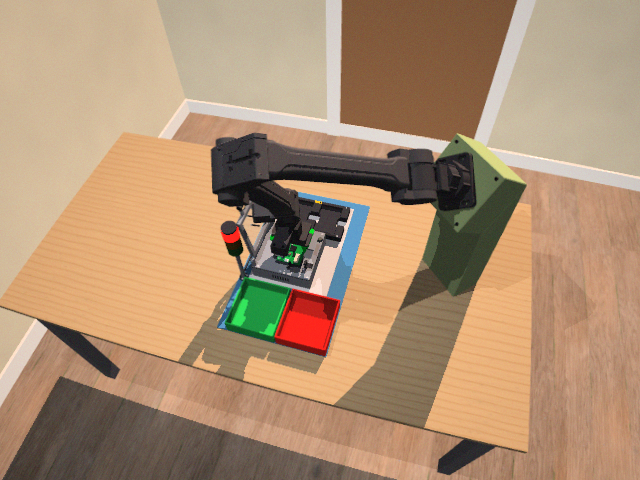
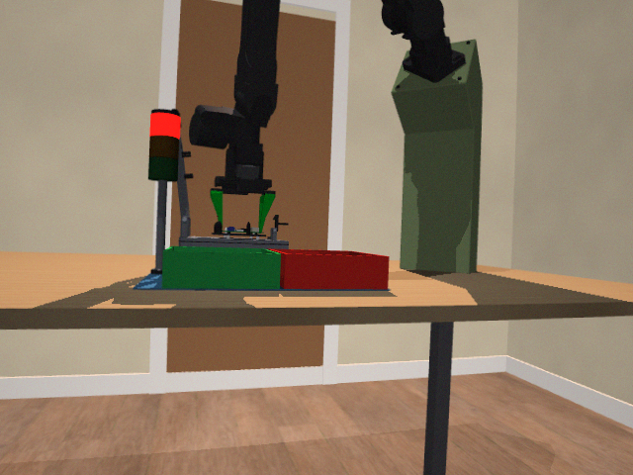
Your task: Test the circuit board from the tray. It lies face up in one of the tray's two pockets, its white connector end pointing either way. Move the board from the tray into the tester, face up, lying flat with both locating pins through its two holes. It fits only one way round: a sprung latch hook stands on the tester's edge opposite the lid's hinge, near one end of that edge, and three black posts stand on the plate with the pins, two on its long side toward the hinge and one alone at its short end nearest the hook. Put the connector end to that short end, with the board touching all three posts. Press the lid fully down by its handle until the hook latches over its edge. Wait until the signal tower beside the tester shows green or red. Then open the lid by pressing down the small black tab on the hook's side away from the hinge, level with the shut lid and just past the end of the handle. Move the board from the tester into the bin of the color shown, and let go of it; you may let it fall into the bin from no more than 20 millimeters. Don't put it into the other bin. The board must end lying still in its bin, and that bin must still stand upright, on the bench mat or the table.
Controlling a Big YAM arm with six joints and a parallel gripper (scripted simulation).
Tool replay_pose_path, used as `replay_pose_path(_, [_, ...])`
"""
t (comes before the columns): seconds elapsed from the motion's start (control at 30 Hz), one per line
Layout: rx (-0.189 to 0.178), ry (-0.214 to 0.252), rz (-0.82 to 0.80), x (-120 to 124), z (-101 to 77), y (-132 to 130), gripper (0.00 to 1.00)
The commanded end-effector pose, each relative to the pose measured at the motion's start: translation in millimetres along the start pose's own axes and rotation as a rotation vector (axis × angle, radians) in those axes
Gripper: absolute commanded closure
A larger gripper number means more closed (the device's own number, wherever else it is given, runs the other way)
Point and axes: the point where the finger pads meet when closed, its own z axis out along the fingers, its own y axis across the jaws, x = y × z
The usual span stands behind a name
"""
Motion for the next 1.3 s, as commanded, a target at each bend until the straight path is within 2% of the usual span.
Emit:
replay_pose_path(0.0, [-0.009,0.002,0.011,2.7,2.9,6.2,0.28])
replay_pose_path(1.03, [-0.009,0.002,0.011,2.7,2.7,6.1,0.28])
replay_pose_path(1.27, [0.005,0.005,0.007,1.6,-9.7,-0.3,0.28])
